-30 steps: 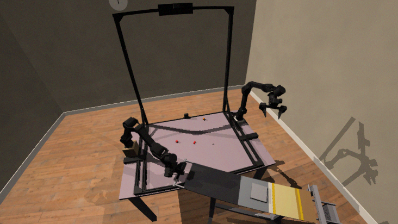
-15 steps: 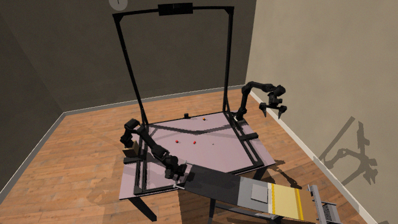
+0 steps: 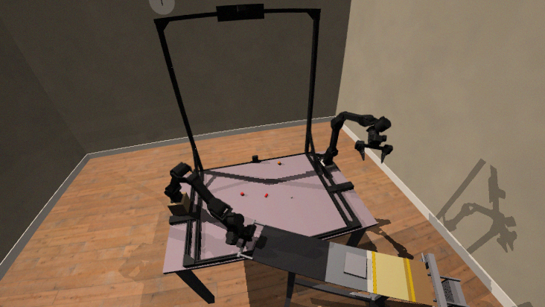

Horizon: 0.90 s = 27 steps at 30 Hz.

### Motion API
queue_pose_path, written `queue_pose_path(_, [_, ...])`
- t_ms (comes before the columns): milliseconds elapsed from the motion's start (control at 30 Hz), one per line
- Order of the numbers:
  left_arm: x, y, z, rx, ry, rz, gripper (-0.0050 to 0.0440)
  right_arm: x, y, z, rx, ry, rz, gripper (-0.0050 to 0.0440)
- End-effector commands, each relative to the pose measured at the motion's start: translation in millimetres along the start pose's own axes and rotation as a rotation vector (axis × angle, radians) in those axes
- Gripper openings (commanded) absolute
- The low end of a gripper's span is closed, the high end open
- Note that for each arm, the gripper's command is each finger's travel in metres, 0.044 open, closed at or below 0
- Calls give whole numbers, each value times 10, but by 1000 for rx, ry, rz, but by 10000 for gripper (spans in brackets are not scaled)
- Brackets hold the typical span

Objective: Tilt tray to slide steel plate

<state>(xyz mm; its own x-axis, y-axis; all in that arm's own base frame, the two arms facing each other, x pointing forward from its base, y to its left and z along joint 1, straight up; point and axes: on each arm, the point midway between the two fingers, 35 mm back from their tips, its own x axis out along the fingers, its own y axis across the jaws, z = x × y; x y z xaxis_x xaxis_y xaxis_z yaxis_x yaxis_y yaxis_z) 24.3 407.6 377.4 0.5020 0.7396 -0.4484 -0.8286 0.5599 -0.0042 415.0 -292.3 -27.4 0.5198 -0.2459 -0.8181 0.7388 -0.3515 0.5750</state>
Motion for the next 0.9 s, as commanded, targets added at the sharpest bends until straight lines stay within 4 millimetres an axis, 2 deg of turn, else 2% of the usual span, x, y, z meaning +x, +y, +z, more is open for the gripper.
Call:
queue_pose_path(0, [1,-3,4,5,-1,-1,440,-104,96,-2,-2,0,17,0])
queue_pose_path(867, [1,-3,4,5,-1,-1,440,-237,206,-2,-2,0,29,0])
